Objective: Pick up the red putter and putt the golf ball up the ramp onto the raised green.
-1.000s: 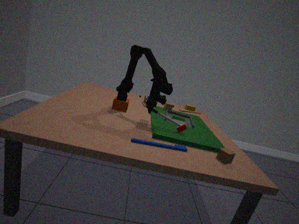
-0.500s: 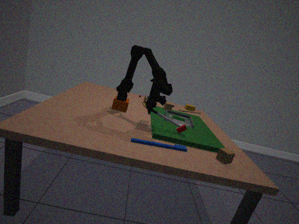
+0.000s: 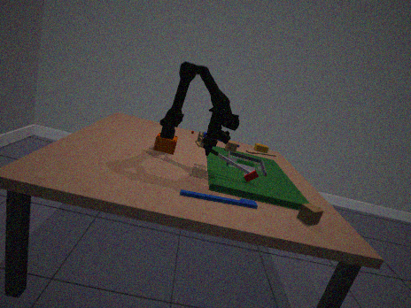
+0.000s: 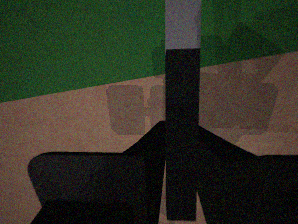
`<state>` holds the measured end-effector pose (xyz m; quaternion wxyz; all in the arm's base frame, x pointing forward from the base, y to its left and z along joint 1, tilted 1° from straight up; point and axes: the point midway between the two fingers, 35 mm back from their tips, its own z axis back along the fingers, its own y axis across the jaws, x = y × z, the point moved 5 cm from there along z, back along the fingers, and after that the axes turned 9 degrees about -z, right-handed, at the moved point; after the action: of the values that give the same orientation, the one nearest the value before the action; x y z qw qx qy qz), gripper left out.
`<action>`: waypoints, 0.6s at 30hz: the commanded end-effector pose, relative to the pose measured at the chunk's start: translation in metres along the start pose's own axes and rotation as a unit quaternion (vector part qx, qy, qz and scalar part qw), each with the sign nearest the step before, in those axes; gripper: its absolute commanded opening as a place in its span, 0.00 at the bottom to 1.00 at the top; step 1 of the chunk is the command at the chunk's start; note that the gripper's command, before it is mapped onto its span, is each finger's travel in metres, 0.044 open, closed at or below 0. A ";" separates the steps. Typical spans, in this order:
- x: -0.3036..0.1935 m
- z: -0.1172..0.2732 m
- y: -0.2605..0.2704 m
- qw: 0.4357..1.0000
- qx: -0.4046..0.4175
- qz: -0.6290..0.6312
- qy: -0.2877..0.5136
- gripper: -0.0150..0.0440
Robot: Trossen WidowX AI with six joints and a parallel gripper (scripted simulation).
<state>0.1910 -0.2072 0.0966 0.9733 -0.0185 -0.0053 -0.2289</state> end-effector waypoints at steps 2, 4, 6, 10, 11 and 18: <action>-0.012 0.000 0.064 1.000 0.007 0.007 0.000 0.25; -0.020 -0.001 0.086 1.000 0.008 0.008 0.000 0.25; -0.023 -0.001 0.094 1.000 0.008 0.008 0.000 0.25; -0.023 0.002 0.094 1.000 0.008 0.008 0.000 0.25; -0.023 0.004 0.094 1.000 0.008 0.008 0.000 0.25; -0.021 0.039 0.093 1.000 0.008 0.008 0.000 0.25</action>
<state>0.2113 -0.1130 0.1140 0.9756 -0.0084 -0.0001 -0.2193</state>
